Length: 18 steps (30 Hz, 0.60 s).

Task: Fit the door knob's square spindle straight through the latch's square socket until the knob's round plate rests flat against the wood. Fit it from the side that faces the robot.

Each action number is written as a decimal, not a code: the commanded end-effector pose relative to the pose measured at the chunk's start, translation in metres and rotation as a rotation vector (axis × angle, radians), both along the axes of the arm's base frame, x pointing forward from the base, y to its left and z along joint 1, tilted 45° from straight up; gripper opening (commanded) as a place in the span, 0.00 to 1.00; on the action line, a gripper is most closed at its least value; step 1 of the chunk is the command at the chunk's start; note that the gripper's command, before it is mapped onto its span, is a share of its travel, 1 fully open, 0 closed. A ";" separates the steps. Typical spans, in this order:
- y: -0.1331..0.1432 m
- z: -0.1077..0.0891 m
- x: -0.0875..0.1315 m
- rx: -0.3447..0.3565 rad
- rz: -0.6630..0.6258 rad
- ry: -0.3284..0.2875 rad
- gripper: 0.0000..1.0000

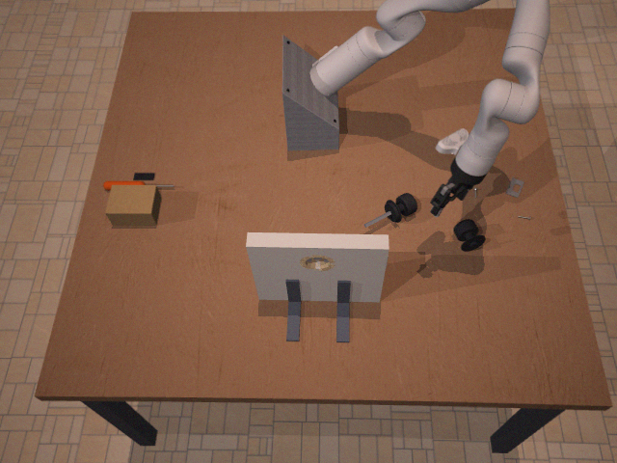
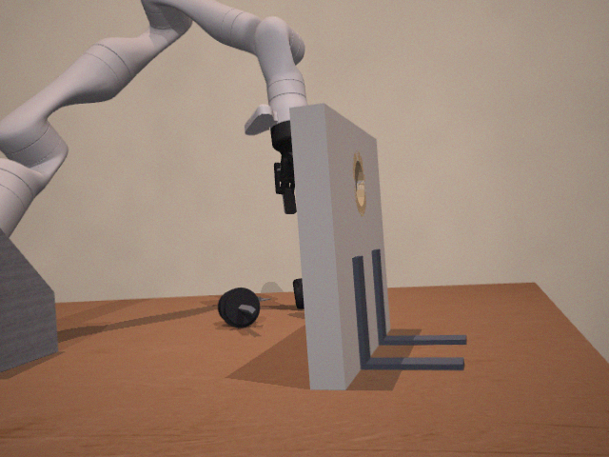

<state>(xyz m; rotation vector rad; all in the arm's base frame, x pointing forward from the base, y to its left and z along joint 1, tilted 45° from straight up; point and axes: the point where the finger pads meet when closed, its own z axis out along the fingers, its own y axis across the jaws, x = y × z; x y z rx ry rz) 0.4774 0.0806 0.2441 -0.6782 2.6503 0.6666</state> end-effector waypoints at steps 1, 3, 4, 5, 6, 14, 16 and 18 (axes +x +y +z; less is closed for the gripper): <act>-0.019 -0.044 -0.049 0.118 -0.175 0.180 1.00; -0.017 -0.054 -0.070 0.165 -0.244 0.249 1.00; -0.016 -0.058 -0.080 0.188 -0.277 0.282 1.00; -0.016 -0.058 -0.080 0.188 -0.277 0.282 1.00; -0.016 -0.058 -0.080 0.188 -0.277 0.282 1.00; -0.011 -0.068 -0.112 0.333 -0.494 0.491 1.00; -0.011 -0.068 -0.112 0.334 -0.496 0.493 1.00; -0.011 -0.068 -0.112 0.334 -0.496 0.493 1.00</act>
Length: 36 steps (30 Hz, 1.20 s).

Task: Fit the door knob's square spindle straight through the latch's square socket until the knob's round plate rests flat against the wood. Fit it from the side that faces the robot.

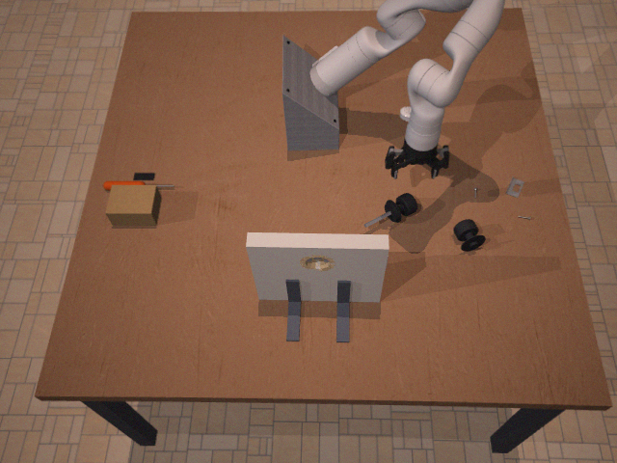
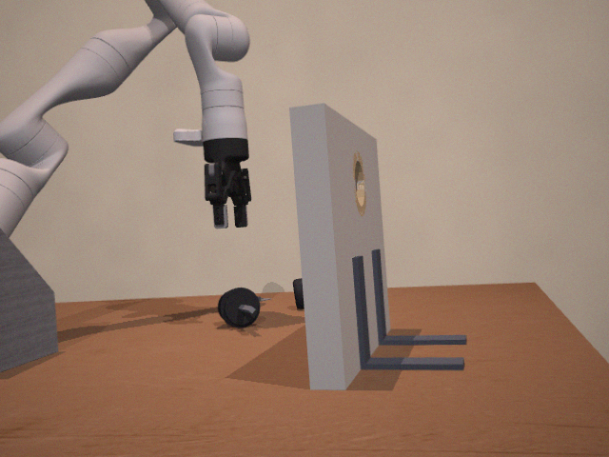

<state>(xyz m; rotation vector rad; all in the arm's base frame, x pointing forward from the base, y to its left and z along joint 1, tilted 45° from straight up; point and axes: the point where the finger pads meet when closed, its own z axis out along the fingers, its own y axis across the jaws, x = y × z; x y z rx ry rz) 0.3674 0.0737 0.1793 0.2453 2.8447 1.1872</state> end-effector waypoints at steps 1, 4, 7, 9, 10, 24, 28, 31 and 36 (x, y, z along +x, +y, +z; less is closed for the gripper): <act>-0.004 -0.003 -0.002 0.005 -0.013 0.010 1.00; -0.004 -0.003 -0.002 0.005 -0.013 0.010 1.00; -0.004 -0.003 -0.002 0.005 -0.013 0.010 1.00; -0.004 -0.003 -0.002 0.005 -0.013 0.011 0.90; -0.004 -0.003 -0.002 0.005 -0.014 0.012 0.90; -0.002 -0.004 -0.001 -0.014 -0.075 0.106 0.90; -0.001 -0.005 -0.001 -0.023 -0.100 0.143 0.90; 0.001 -0.006 0.001 -0.026 -0.110 0.157 0.90; 0.005 -0.009 0.003 -0.026 -0.110 0.157 0.90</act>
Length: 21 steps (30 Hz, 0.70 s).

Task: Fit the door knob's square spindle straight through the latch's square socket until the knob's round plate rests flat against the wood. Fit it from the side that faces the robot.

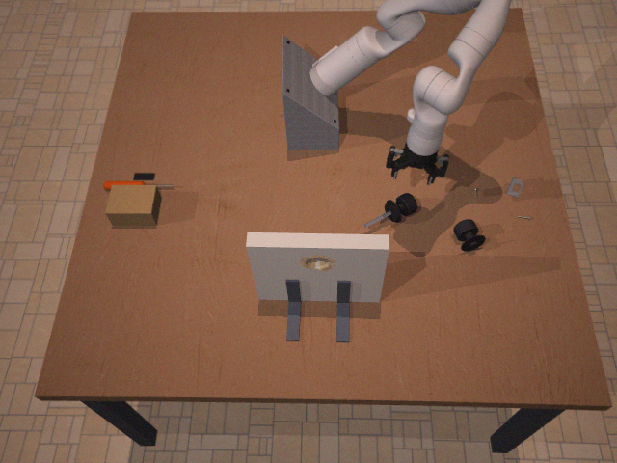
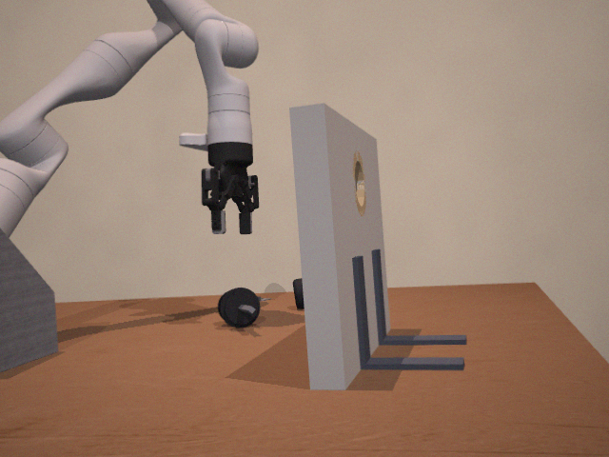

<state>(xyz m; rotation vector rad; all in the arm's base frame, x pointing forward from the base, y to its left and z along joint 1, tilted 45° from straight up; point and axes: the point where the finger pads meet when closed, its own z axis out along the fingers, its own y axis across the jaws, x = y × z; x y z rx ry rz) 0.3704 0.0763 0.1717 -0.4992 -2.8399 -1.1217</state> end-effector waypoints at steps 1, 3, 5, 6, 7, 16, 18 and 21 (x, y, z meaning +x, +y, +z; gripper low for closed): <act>0.002 -0.001 0.000 0.000 0.005 0.002 0.90; 0.002 -0.001 0.000 0.000 0.005 0.002 0.90; 0.002 -0.001 0.000 0.000 0.004 0.003 0.90; 0.002 -0.001 0.000 0.000 0.002 0.006 0.90; 0.002 -0.001 0.000 -0.001 0.000 0.009 0.90; 0.004 -0.002 0.001 -0.015 -0.049 0.086 0.90; 0.004 -0.002 0.001 -0.020 -0.063 0.108 0.90; 0.004 -0.003 0.001 -0.022 -0.070 0.117 0.90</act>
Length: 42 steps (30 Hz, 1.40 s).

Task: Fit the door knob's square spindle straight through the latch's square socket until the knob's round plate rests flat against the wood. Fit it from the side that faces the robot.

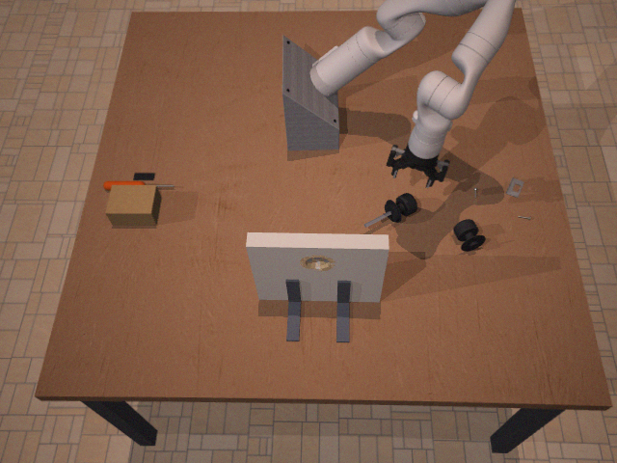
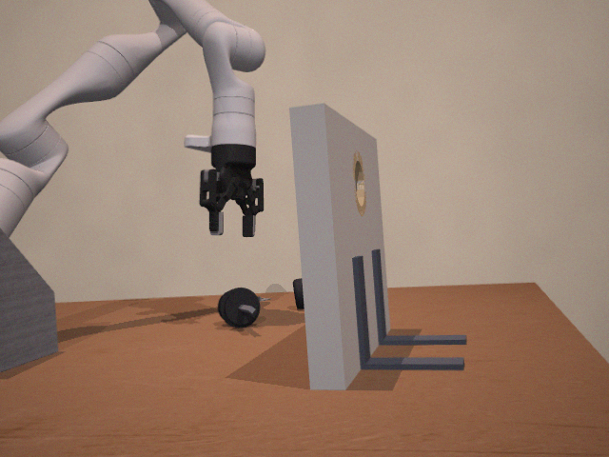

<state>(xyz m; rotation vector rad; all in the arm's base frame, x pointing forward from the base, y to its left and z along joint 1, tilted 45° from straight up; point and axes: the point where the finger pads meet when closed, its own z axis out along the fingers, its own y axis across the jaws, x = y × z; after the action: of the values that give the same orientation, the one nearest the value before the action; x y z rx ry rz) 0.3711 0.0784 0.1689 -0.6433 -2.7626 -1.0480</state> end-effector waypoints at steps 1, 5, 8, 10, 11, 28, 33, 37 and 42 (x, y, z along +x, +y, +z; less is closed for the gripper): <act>0.002 0.000 0.001 -0.006 -0.006 0.020 0.90; 0.004 -0.001 0.002 -0.012 -0.022 0.042 0.90; 0.008 -0.004 0.004 -0.012 -0.022 0.042 0.90; 0.008 -0.004 0.005 -0.012 -0.022 0.042 0.90; 0.008 -0.004 0.005 -0.012 -0.022 0.043 0.90; 0.011 -0.005 0.006 -0.033 -0.094 0.154 0.90; 0.011 -0.006 0.006 -0.039 -0.112 0.180 0.90; 0.016 -0.009 0.009 -0.042 -0.119 0.190 0.90; 0.017 -0.010 0.010 -0.042 -0.119 0.191 0.90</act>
<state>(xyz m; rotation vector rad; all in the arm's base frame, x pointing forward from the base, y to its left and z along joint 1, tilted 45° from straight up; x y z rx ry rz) 0.3811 0.0946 0.1600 -0.8761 -2.6165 -0.9009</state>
